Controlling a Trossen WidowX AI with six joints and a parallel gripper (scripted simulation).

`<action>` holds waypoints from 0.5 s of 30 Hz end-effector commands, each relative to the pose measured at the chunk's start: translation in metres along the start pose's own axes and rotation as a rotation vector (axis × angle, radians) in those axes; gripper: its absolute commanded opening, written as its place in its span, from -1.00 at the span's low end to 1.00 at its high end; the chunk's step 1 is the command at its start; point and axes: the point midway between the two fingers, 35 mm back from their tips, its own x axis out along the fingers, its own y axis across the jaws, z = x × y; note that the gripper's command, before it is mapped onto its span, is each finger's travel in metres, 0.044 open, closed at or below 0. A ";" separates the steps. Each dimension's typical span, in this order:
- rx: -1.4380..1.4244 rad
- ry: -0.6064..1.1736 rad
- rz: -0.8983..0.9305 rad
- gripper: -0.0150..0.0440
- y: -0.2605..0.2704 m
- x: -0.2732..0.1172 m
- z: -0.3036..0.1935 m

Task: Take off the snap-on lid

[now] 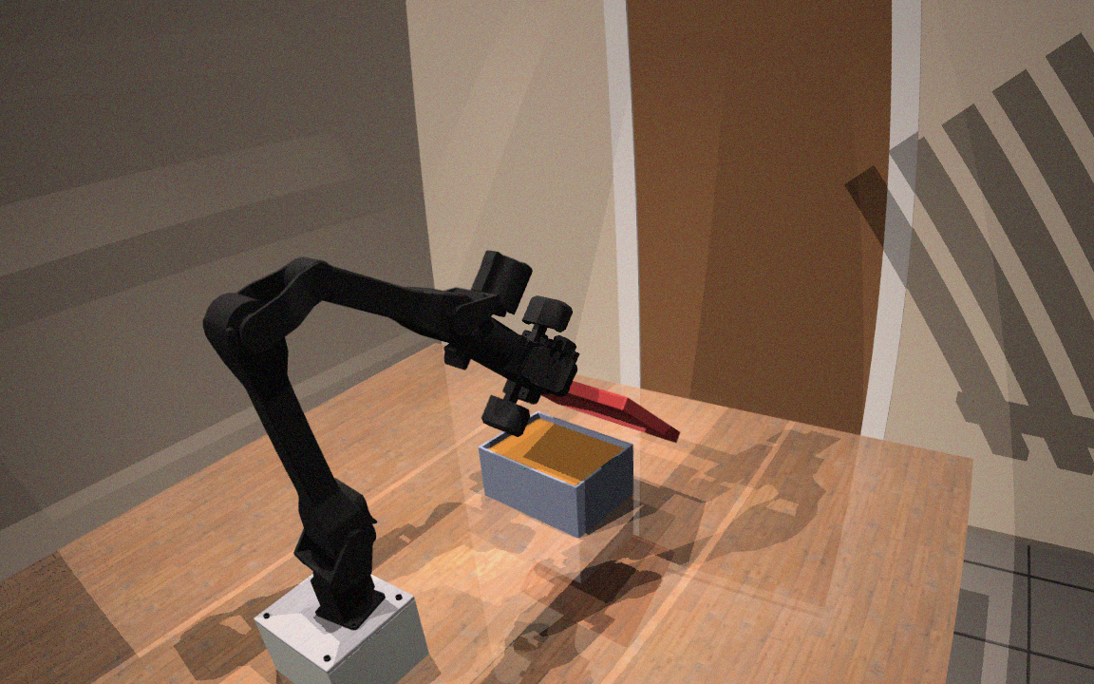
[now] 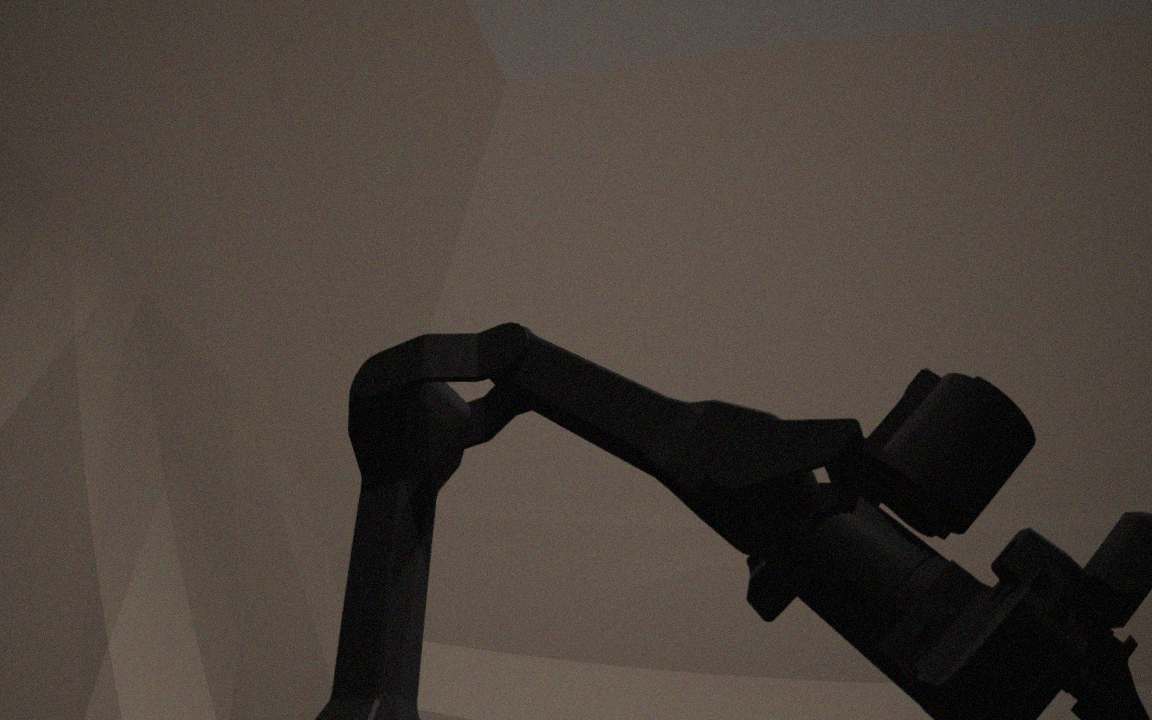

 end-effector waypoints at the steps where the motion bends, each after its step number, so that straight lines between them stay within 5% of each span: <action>1: -0.003 0.002 0.015 -0.49 0.003 -0.003 0.009; 15: -0.005 0.000 0.015 -0.49 0.000 -0.006 0.037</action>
